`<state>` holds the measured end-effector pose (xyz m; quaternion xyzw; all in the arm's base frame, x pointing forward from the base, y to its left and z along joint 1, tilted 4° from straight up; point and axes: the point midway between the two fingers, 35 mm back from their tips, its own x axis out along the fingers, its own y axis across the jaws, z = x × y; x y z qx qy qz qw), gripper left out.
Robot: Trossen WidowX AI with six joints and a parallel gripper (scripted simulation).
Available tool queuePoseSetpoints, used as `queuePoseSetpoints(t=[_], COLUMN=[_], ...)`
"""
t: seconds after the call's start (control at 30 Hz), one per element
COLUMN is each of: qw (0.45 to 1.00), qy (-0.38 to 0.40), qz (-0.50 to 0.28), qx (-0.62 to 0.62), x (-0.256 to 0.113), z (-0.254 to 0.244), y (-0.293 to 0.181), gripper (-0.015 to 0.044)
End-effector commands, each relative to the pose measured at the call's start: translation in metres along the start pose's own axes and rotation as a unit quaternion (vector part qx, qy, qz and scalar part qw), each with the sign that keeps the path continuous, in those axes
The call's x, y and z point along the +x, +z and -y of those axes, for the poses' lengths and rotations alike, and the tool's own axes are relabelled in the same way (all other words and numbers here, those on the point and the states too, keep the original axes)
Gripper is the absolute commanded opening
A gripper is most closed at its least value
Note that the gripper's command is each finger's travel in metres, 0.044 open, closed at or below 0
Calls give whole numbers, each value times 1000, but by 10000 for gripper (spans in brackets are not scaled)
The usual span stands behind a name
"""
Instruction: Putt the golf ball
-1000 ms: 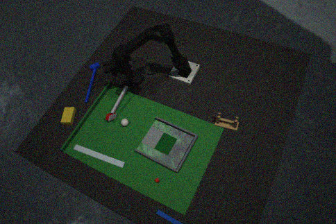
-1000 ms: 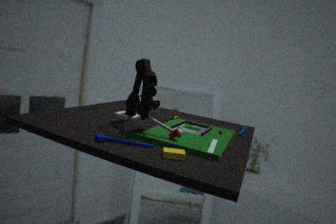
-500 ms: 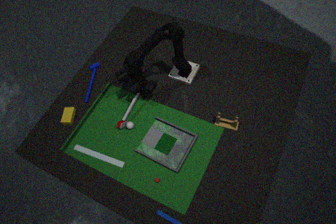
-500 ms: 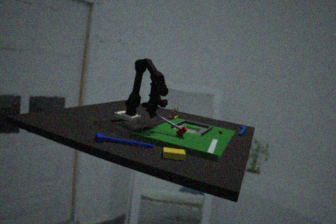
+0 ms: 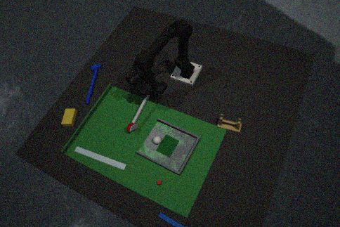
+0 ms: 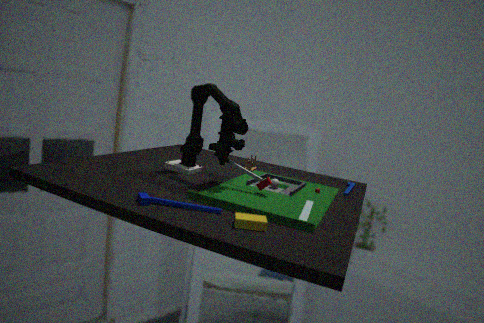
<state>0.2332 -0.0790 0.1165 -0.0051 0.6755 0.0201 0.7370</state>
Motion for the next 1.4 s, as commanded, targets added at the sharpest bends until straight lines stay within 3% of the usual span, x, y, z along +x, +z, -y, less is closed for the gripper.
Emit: queuePoseSetpoints(t=[0.0, 0.2, 1.37], qw=[1000, 1000, 1000], qy=[-4, -4, -3], qz=[8, 8, 6], qx=[1, 1, 1], x=[-23, -44, -34], z=[0, -1, -1], y=[2, 1, 1], gripper=[0, 0, 0])
